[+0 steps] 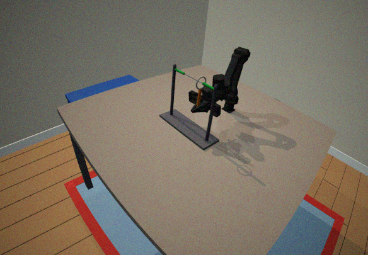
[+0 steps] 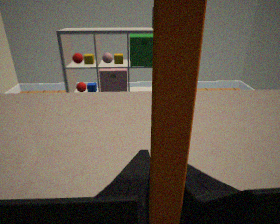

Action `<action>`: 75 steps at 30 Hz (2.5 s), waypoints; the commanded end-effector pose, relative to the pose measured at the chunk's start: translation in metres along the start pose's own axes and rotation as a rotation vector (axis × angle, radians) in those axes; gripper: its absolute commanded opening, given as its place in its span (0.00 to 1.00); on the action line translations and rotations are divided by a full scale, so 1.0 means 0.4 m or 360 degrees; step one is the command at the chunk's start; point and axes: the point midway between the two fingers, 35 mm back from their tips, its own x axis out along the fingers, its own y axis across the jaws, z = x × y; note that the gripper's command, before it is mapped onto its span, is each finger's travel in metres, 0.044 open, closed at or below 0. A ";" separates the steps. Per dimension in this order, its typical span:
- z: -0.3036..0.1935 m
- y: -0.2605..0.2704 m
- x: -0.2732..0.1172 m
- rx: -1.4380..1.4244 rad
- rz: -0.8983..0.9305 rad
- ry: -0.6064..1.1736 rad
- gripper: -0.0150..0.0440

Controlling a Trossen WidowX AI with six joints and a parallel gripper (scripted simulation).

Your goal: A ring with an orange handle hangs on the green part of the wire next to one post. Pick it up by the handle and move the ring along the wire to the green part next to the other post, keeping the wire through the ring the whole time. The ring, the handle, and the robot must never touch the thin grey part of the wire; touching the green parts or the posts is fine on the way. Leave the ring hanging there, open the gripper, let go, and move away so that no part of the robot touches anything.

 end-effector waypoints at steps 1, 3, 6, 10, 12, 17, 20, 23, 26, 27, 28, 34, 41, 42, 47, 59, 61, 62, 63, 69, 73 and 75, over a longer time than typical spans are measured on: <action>0.007 0.011 0.002 0.0012 -0.0002 -0.0012 0.00; 0.007 0.016 0.003 0.0012 0.0000 -0.0012 0.00; 0.007 0.023 0.003 0.0012 0.0003 -0.0012 0.00; 0.007 0.034 0.003 0.0012 0.0006 -0.0012 0.00; 0.008 0.039 0.004 0.0012 0.0008 -0.0011 0.00; 0.008 0.051 0.004 0.0012 0.0013 -0.0011 0.00; 0.008 0.059 0.005 0.0012 0.0016 -0.0011 0.00; 0.008 0.066 0.005 0.0012 0.0019 -0.0011 0.00; 0.008 0.074 0.005 0.0011 0.0022 -0.0011 0.00; 0.008 0.076 0.005 0.0011 0.0023 -0.0011 0.00; 0.008 0.076 0.005 0.0011 0.0023 -0.0011 0.00; -0.008 0.077 0.009 0.0011 0.0024 -0.0011 0.00; -0.036 0.078 0.014 0.0011 0.0024 -0.0011 0.00; -0.039 0.078 0.014 0.0011 0.0024 -0.0011 0.00; -0.041 0.078 0.015 0.0011 0.0024 -0.0010 0.00; -0.041 0.078 0.015 0.0011 0.0024 -0.0010 0.00; -0.041 0.078 0.015 0.0011 0.0024 -0.0010 0.00; -0.041 0.078 0.015 0.0011 0.0024 -0.0010 0.00; -0.041 0.078 0.015 0.0011 0.0024 -0.0010 0.00; -0.041 0.079 0.015 0.0001 0.0030 -0.0009 0.09; -0.041 0.079 0.015 0.0001 0.0030 -0.0009 0.27; -0.041 0.079 0.015 0.0001 0.0030 -0.0009 0.36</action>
